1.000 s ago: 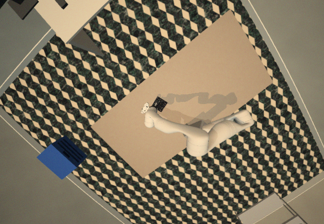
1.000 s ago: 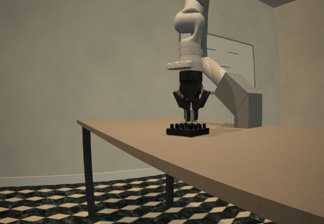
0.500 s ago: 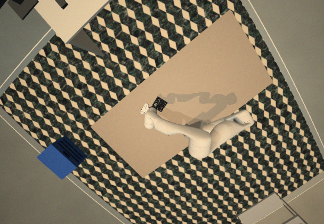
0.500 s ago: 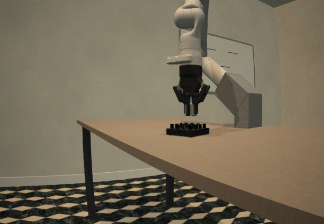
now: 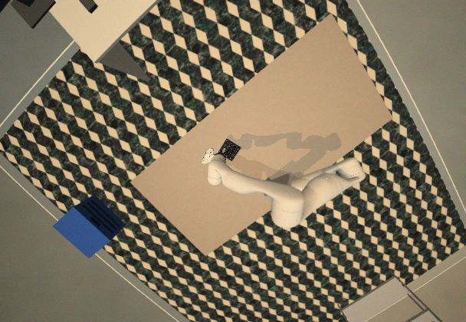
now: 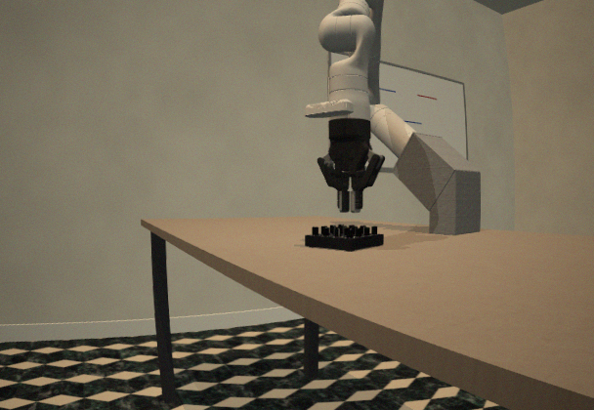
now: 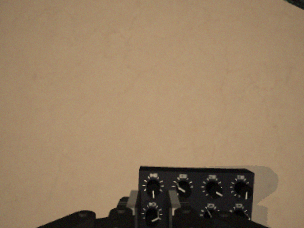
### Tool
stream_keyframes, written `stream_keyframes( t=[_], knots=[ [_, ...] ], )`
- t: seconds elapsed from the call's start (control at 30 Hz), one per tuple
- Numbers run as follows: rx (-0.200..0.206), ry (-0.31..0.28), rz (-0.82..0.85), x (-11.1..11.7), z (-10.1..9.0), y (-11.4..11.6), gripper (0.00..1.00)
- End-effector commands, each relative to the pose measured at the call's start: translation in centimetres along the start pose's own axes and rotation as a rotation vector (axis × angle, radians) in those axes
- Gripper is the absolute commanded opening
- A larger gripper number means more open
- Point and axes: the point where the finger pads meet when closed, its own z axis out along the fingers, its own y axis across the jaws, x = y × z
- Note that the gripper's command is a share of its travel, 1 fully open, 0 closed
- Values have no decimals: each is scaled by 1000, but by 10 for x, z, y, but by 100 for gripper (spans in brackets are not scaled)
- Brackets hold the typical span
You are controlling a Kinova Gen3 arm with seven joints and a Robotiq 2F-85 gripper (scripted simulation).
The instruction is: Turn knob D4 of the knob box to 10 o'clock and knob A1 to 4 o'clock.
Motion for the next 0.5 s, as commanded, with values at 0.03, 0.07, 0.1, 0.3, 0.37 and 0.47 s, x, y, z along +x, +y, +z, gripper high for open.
stream_keyframes(
  t=[0.03, 0.07, 0.1, 0.3, 0.37, 0.47],
  knots=[
    [0, 2, 4, 1, -1, 0, 19],
    [0, 2, 8, 1, -1, 0, 19],
    [0, 1, 13, 0, -1, 0, 19],
    [-3, -2, 60, 0, -1, 1, 19],
    [-5, -3, 83, -1, 0, 2, 19],
    [-7, -5, 126, -1, 0, 3, 19]
  ],
)
